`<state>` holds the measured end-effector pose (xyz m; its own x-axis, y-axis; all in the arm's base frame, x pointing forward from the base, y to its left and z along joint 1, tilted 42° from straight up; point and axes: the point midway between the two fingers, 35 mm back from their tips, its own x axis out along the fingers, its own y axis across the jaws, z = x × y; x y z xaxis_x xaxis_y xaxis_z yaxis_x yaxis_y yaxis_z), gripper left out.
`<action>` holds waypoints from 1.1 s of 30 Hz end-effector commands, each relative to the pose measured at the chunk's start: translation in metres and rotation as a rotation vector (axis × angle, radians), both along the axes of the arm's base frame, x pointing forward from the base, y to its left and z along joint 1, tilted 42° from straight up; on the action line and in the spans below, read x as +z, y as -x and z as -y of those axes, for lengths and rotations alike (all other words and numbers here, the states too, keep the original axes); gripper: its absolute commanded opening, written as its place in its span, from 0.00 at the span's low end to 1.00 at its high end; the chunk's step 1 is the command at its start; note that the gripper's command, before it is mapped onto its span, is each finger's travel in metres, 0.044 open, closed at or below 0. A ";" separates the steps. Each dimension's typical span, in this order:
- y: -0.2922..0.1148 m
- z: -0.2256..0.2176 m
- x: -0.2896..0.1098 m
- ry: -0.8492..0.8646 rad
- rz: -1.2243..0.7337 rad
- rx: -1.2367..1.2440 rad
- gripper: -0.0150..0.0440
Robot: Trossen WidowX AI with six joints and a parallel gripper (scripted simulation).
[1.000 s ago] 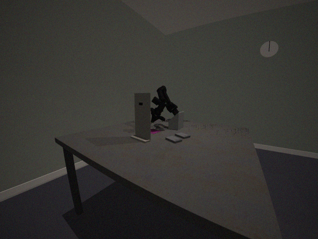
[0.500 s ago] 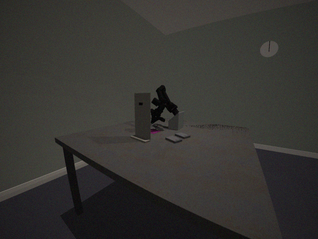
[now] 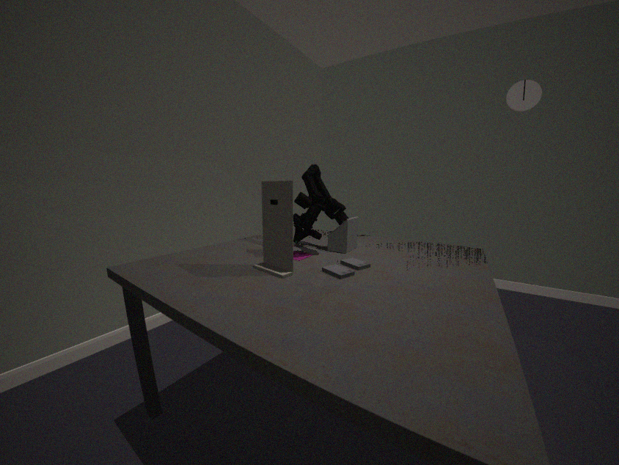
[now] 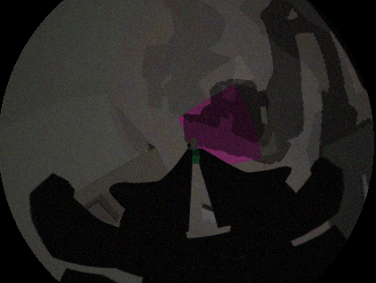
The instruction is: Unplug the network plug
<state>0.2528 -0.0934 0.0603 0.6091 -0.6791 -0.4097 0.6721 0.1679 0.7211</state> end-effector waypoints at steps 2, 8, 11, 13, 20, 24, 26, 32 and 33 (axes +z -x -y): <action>0.001 0.002 -0.006 0.001 -0.013 0.003 0.25; 0.000 0.005 -0.009 0.000 -0.013 0.003 0.25; 0.000 0.006 -0.010 0.000 -0.013 0.003 0.25; 0.000 0.007 -0.011 0.000 -0.013 0.003 0.25; -0.001 0.010 -0.015 0.001 -0.013 0.003 0.25; -0.001 0.012 -0.016 0.001 -0.013 0.003 0.25; -0.001 0.012 -0.017 0.001 -0.013 0.003 0.25; -0.001 0.015 -0.020 0.002 -0.013 0.003 0.25; -0.001 0.016 -0.021 0.002 -0.013 0.003 0.25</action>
<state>0.2552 -0.1075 0.0439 0.6087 -0.6795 -0.4096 0.6728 0.1684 0.7205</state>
